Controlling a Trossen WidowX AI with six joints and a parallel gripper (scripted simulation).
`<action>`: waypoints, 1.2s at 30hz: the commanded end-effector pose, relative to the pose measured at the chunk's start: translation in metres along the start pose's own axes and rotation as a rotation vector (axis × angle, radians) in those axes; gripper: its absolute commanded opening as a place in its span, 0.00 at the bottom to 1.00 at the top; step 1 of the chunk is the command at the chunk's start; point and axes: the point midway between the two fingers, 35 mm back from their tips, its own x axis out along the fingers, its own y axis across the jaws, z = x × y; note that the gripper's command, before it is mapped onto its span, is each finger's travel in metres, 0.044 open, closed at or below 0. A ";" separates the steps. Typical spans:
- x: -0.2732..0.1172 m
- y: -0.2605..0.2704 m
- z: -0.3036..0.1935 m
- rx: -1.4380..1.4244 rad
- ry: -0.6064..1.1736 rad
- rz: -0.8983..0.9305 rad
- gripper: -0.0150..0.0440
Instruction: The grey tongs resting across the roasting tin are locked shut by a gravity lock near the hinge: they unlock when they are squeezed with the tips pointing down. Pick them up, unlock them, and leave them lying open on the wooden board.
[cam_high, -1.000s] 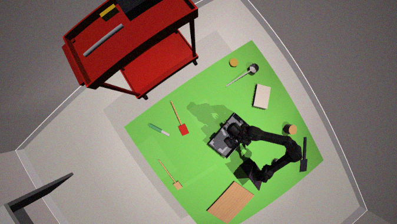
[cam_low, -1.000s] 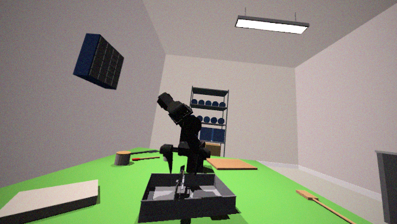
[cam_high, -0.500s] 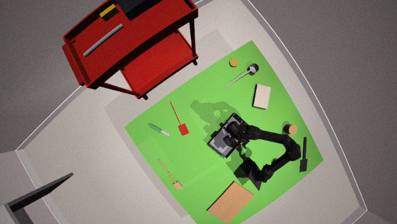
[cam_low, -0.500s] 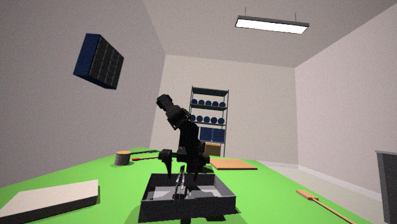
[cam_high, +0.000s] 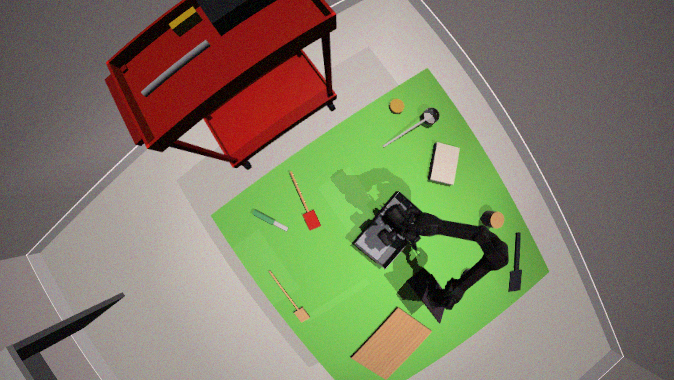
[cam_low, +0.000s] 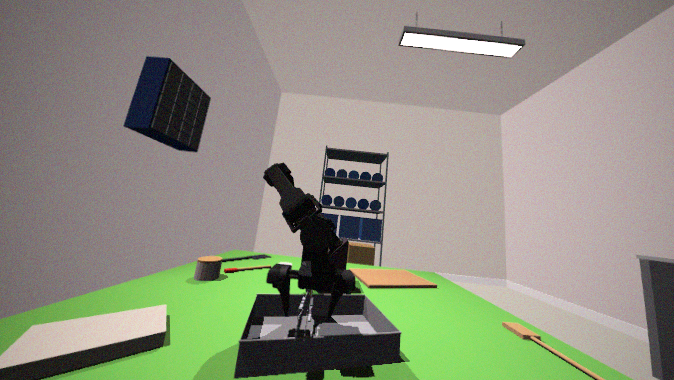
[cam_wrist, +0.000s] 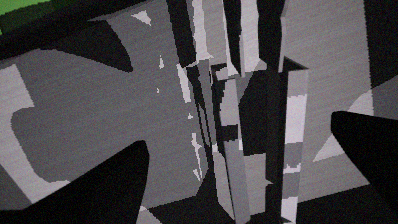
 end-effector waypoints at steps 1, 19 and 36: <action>0.007 0.000 -0.001 -0.007 0.000 -0.005 1.00; 0.022 -0.001 -0.002 0.000 0.001 -0.003 0.78; 0.022 -0.001 -0.002 0.000 0.001 -0.003 0.35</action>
